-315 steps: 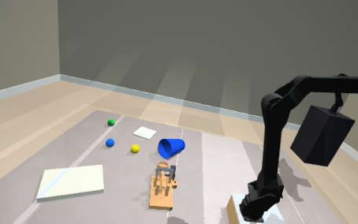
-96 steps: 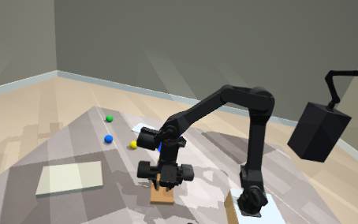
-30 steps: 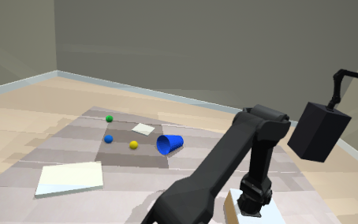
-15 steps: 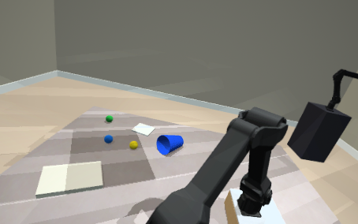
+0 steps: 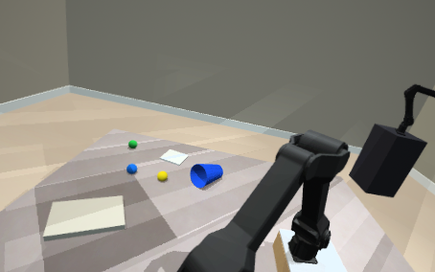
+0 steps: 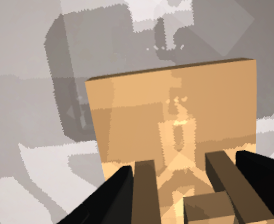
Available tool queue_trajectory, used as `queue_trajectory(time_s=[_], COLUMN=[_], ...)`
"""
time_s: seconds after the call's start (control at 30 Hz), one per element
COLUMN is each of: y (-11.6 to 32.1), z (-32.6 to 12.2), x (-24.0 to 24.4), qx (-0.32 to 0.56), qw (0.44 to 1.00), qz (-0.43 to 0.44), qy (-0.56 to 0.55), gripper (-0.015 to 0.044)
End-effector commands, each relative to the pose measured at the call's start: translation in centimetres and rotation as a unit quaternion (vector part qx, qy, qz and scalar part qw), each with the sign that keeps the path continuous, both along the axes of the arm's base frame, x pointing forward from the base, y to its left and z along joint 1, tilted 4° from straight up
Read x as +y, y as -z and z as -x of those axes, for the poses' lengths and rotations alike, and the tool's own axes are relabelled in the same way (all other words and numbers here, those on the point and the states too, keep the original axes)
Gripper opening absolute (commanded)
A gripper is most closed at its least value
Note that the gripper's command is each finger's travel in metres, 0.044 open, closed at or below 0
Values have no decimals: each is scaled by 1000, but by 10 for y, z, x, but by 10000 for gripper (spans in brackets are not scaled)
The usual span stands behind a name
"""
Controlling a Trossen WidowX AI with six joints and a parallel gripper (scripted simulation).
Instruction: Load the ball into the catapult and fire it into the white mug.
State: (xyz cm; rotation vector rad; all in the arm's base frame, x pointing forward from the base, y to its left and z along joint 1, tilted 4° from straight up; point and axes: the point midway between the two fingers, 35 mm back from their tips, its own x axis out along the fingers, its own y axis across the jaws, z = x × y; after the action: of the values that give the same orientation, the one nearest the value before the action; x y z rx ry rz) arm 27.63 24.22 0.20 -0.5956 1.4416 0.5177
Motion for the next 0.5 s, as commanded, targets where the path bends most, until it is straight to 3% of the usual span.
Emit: queue_trajectory(time_s=[0.0, 0.2, 0.33, 0.47], y=[-1, -25, -90, -101], z=[0, -1, 5, 7], x=[0, 3, 4, 3], qx=[-1, -1, 0, 0], qw=[1000, 1000, 1000, 1000], qz=[-1, -1, -1, -1], qy=[0, 0, 0, 0], gripper=[289, 440, 440, 440])
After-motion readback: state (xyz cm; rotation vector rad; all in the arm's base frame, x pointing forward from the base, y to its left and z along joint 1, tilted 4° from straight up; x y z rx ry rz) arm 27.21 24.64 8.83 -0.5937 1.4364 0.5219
